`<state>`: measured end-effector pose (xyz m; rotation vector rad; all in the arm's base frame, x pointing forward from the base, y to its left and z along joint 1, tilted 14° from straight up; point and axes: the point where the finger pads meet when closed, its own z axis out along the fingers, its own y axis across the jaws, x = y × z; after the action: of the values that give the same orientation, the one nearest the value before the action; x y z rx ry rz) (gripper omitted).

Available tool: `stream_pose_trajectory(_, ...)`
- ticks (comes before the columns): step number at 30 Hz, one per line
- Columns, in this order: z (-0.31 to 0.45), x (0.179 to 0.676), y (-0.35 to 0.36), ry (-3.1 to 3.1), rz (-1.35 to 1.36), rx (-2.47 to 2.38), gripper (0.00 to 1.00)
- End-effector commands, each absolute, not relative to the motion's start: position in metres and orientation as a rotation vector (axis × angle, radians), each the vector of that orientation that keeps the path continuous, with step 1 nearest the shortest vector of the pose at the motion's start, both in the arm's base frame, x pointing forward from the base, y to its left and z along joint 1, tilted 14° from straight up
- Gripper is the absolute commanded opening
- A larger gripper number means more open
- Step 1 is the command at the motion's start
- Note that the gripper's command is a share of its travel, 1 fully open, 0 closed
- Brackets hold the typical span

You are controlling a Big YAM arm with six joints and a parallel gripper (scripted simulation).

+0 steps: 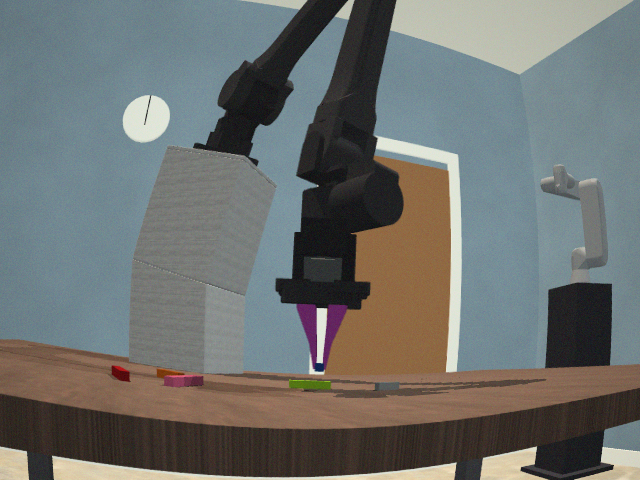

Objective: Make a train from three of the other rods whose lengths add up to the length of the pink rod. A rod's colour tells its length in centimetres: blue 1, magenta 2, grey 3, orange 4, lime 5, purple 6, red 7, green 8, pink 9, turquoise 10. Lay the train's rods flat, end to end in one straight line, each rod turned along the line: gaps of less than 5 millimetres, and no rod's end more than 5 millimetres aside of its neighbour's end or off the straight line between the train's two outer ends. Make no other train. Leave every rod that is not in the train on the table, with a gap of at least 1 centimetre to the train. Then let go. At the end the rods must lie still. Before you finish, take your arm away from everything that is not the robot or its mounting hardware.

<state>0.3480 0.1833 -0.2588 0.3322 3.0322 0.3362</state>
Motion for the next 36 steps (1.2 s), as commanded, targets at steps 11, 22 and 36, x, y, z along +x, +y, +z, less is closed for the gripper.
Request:
stream_pose_trajectory(11, -0.2685, 0.3585, 0.1894, 3.002, 0.352, 0.341, 0.05)
stream_pose_trajectory(22, -0.2685, 0.3585, 0.1894, 3.002, 0.352, 0.341, 0.05)
stream_pose_trajectory(36, -0.2685, 0.3585, 0.1894, 3.002, 0.352, 0.341, 0.05)
